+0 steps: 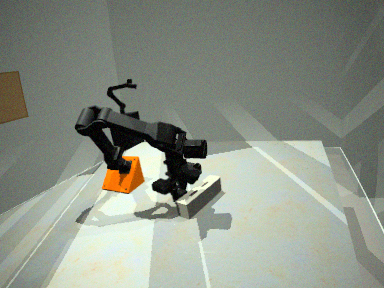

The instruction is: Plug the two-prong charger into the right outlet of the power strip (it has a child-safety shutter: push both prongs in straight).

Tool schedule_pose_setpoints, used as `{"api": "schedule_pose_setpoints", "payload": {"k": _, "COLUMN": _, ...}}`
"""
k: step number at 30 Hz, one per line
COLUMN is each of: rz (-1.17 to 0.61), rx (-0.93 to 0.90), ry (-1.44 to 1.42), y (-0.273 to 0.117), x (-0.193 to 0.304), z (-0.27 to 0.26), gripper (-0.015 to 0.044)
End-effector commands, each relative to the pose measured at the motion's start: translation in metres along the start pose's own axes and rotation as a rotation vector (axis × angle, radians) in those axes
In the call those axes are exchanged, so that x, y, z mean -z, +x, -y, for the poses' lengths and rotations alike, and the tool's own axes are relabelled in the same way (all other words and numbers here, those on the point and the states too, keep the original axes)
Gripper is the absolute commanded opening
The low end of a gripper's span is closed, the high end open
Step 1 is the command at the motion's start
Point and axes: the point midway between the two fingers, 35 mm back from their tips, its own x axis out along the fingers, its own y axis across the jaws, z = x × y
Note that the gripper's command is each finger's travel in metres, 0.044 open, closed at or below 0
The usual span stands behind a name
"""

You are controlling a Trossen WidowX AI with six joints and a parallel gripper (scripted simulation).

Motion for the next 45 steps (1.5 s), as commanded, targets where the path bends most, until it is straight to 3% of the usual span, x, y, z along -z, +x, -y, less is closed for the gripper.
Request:
{"api": "schedule_pose_setpoints", "payload": {"k": 1, "rz": 0.002, "rx": 0.003, "ry": -0.004, "y": -0.0003, "x": -0.0005, "z": 0.0003, "gripper": 0.0}}
{"api": "schedule_pose_setpoints", "payload": {"k": 45, "rz": 0.003, "rx": 0.003, "ry": -0.003, "y": -0.0013, "x": -0.0092, "z": 0.0005, "gripper": 0.0}}
